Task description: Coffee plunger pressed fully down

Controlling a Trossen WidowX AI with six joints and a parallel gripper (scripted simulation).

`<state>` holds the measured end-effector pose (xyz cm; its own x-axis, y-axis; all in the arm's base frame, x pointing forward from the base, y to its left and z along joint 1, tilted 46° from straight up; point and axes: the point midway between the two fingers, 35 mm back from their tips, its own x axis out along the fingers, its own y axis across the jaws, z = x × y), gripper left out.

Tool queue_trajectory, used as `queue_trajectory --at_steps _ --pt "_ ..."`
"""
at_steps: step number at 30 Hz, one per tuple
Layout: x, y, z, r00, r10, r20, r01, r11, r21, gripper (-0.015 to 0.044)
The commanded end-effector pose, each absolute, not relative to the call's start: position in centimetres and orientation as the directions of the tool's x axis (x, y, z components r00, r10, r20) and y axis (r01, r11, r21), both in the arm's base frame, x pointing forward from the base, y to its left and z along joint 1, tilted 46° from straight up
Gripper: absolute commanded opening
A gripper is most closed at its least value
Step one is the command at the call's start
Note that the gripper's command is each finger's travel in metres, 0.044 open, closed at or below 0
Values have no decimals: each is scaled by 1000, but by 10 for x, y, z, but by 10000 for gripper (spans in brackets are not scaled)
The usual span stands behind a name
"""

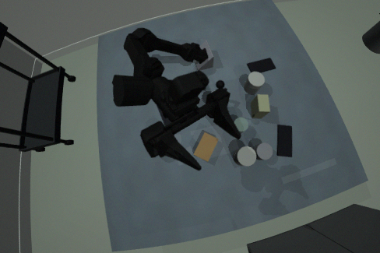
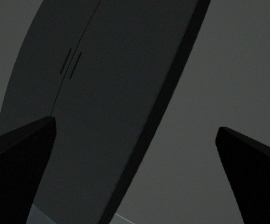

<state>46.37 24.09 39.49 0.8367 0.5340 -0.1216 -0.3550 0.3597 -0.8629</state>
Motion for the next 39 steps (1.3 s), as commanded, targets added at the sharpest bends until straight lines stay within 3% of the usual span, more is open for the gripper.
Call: queue_trajectory --at_steps 1,9,15,19,23,29,39 --pt "434 265 329 824 430 -369 -558 497 -665 440" --pt "371 272 245 743 176 -646 -571 670 -474 440" --pt "315 258 206 700 -76 -710 -430 749 -504 440" --pt "279 241 196 712 -240 -660 -304 742 -598 440" --pt "247 225 201 776 -366 -514 -142 692 -708 440" --pt "216 222 226 902 -353 -246 34 629 -777 440" --pt "220 184 191 887 -353 -299 35 696 -717 440"
